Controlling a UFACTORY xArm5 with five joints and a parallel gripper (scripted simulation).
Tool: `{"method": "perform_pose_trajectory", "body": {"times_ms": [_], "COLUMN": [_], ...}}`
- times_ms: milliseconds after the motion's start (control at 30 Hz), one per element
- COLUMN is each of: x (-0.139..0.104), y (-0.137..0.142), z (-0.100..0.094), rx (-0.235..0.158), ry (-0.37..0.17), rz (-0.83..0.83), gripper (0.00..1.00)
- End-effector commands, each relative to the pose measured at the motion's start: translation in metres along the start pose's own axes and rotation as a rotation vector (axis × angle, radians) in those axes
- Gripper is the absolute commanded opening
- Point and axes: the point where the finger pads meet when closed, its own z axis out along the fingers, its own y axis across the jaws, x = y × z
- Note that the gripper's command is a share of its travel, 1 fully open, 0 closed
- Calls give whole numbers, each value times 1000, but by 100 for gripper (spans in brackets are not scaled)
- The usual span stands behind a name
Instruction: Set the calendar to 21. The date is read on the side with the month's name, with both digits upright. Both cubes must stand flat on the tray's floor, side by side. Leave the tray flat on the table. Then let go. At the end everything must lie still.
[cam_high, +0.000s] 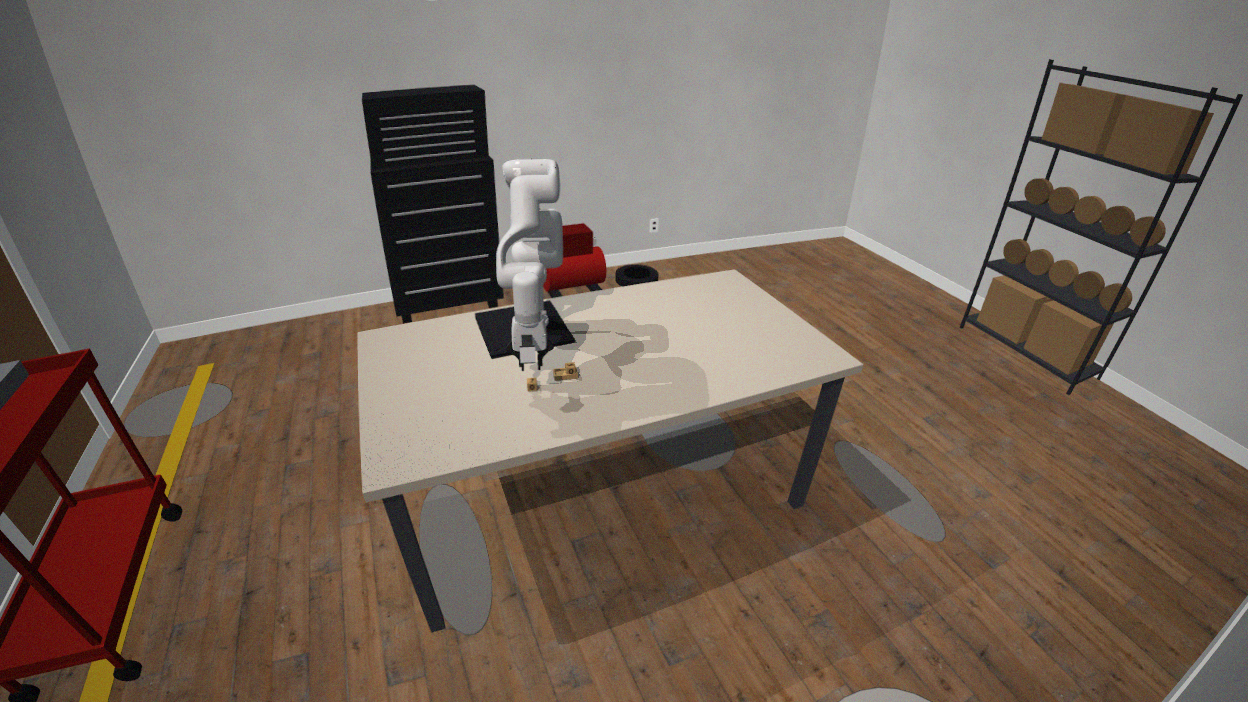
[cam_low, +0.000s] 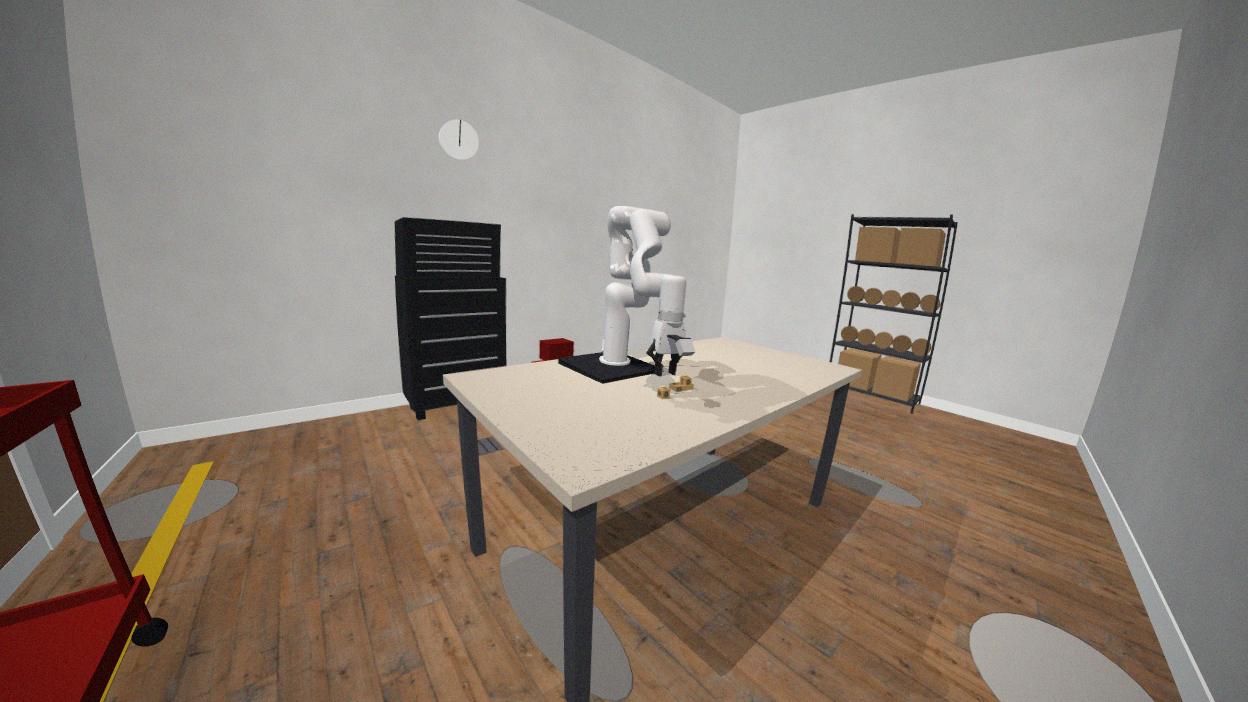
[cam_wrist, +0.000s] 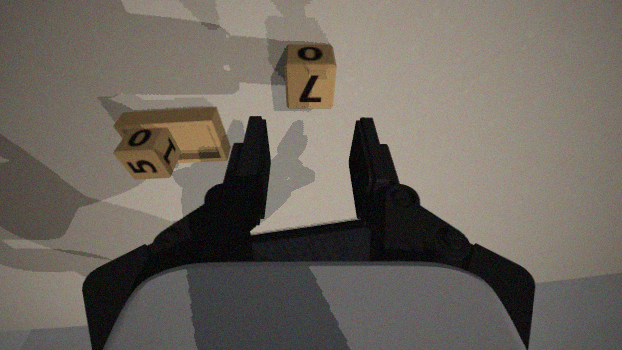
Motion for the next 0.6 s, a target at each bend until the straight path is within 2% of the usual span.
{"method": "perform_pose_trajectory", "body": {"times_ms": [0,567], "x": [1,2], "y": [0,0], "z": [4,27], "rx": [0,0], "ry": [4,4], "rz": [0,0], "gripper": [47,47]}}
